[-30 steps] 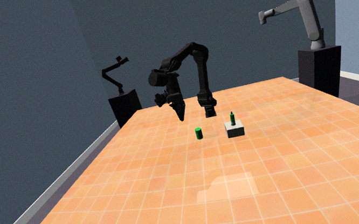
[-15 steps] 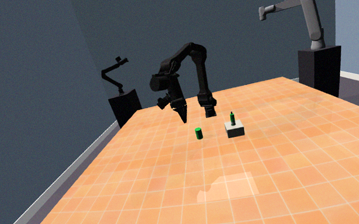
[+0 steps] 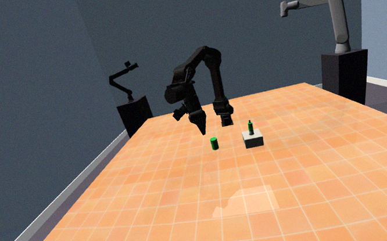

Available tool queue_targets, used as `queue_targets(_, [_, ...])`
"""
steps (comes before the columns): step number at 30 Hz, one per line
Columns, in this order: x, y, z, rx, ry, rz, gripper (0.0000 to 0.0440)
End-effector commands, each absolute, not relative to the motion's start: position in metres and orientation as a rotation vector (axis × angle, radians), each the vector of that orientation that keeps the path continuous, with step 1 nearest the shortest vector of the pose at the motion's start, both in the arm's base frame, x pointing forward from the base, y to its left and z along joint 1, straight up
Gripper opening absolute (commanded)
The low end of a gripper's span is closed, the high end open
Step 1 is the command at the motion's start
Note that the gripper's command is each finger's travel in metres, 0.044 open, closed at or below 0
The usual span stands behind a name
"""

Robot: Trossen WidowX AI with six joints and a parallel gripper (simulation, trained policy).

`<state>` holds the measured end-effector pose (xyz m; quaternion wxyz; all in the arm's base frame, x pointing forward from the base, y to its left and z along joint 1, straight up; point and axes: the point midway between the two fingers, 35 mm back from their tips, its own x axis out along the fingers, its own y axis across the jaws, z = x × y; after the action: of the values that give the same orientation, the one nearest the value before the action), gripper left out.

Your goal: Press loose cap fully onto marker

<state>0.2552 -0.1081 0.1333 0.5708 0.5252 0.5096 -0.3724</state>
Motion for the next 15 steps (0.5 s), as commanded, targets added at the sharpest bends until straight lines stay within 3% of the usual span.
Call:
queue_targets(1, [0.254, -0.106, 0.129, 1.217, 1.23, -0.896, 0.0321])
queue_targets(15, [0.252, -0.094, 0.117, 1.133, 1.33, -0.938, 0.0322])
